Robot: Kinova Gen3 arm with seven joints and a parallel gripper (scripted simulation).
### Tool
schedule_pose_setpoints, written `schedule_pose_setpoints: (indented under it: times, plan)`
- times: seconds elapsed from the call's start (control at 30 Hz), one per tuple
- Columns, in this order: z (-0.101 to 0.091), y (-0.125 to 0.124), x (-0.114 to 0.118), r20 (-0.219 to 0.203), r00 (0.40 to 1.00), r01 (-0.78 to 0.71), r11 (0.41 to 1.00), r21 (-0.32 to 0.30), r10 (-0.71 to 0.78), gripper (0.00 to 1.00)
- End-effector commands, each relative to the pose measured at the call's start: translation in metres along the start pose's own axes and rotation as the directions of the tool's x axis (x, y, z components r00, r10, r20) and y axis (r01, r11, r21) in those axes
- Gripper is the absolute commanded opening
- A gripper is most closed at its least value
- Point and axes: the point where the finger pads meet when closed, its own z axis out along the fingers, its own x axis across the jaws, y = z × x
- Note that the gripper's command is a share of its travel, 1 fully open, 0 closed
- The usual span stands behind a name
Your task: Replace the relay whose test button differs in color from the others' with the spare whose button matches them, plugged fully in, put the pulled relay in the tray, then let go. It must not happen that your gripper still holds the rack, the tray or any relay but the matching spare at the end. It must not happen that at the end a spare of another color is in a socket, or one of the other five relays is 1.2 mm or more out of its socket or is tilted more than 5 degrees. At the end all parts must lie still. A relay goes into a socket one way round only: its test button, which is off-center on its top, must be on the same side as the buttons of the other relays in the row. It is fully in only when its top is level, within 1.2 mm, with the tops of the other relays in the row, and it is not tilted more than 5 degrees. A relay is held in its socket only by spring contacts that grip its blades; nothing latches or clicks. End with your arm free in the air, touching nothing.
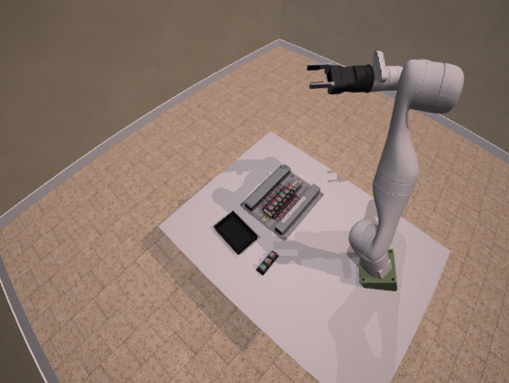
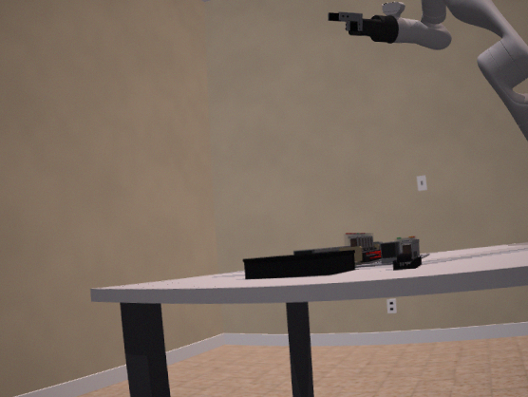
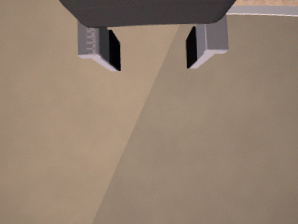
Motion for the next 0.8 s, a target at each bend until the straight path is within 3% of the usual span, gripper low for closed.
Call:
schedule_pose_setpoints:
  times: [0.0, 0.77]
  plan:
    - [-0.0008, -0.0081, 0.0066, 0.002, 1.000, 0.017, 1.000, -0.010, -0.017, 1.00]
    - [-0.0012, -0.0088, 0.0070, 0.002, 1.000, 0.017, 1.000, -0.011, -0.017, 1.00]
